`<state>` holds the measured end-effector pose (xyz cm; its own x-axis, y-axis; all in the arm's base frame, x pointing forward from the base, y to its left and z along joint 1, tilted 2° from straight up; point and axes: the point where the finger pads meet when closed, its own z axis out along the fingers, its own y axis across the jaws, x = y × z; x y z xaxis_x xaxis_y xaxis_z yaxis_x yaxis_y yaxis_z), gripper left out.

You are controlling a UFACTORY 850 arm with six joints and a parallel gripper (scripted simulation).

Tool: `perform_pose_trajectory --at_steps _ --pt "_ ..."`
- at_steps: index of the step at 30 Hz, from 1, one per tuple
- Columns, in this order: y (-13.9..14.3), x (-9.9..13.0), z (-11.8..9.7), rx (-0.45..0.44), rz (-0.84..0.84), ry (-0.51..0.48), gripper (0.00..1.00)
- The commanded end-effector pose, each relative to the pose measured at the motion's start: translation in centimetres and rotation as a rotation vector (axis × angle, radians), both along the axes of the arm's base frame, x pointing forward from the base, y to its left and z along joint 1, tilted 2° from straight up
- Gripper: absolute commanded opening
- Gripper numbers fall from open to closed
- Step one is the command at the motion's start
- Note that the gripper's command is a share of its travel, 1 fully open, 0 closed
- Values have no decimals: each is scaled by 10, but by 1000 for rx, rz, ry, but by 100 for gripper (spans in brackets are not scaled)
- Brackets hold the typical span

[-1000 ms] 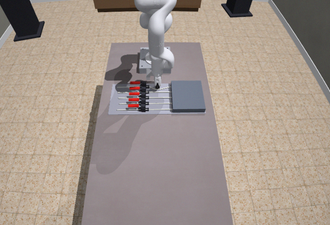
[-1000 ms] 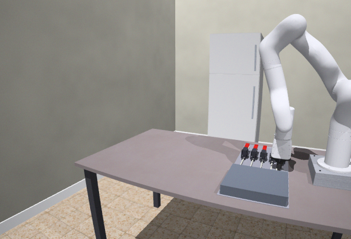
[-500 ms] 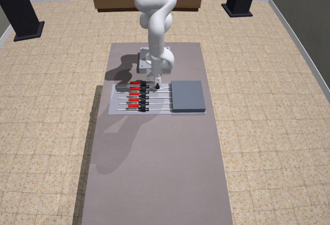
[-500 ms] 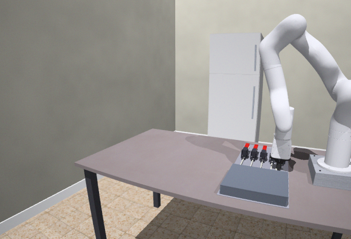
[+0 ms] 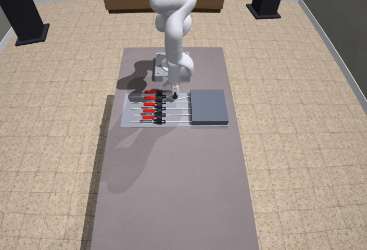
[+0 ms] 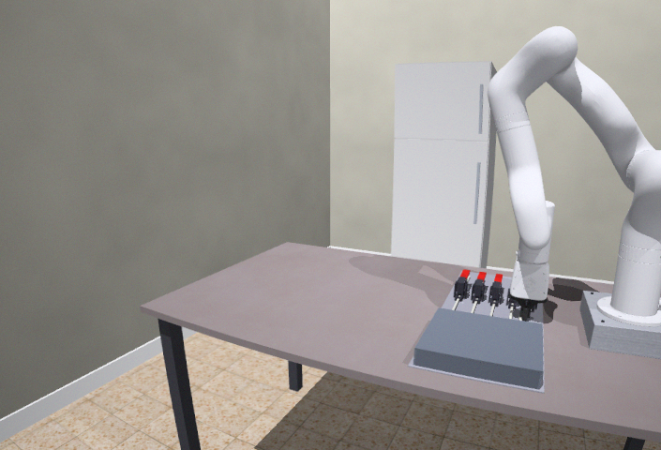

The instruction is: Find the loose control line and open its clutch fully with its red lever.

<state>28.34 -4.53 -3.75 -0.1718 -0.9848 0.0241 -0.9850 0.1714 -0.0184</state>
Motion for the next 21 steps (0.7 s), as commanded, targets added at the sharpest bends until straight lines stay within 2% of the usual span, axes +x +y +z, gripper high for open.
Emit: perform_pose_trajectory --at_steps 1,21 --pt "0 -2 0 0 0 -1 0" --pt "4 -24 0 0 0 -1 0"
